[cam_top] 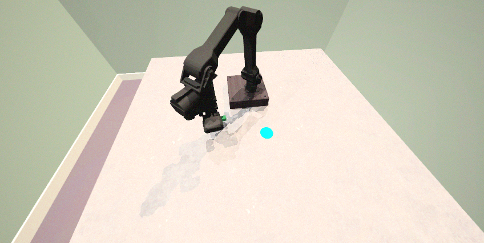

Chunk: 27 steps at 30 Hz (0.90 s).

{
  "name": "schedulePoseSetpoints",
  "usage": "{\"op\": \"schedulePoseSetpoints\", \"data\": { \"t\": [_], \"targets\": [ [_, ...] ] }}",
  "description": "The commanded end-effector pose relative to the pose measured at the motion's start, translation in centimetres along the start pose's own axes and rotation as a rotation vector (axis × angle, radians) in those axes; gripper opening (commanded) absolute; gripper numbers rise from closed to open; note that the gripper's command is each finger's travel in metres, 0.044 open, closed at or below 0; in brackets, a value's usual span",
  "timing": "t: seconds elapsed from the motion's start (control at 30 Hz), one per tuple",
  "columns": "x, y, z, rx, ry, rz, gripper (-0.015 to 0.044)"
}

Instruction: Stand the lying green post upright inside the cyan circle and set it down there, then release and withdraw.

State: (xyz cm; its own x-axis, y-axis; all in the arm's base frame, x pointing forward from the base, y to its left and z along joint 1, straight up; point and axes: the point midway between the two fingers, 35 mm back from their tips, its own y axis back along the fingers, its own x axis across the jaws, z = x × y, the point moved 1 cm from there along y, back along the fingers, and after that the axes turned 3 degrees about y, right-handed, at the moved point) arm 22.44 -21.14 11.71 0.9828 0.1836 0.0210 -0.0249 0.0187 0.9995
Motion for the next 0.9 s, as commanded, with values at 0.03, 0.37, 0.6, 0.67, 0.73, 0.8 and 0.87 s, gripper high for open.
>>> {"op": "schedulePoseSetpoints", "data": {
  "t": [0.03,0.37,0.6,0.67,0.73,0.8,0.87],
  "targets": [
    [0.4,0.4,-0.6,-0.002,0.025,-0.001,0.0023],
    [2.4,0.7,-3.2,0.001,0.147,0.001,0.0023],
    [3.5,0.9,-5.0,0.003,0.232,0.002,0.0023],
    [3.8,0.9,-5.6,0.003,0.256,0.003,0.0023],
    [4.1,1.0,-6.1,0.004,0.281,0.003,0.0023],
    [4.4,1.1,-6.7,0.004,0.305,0.004,0.0023],
    [4.7,1.1,-7.2,0.004,0.329,0.004,0.0023]
  ]
}}
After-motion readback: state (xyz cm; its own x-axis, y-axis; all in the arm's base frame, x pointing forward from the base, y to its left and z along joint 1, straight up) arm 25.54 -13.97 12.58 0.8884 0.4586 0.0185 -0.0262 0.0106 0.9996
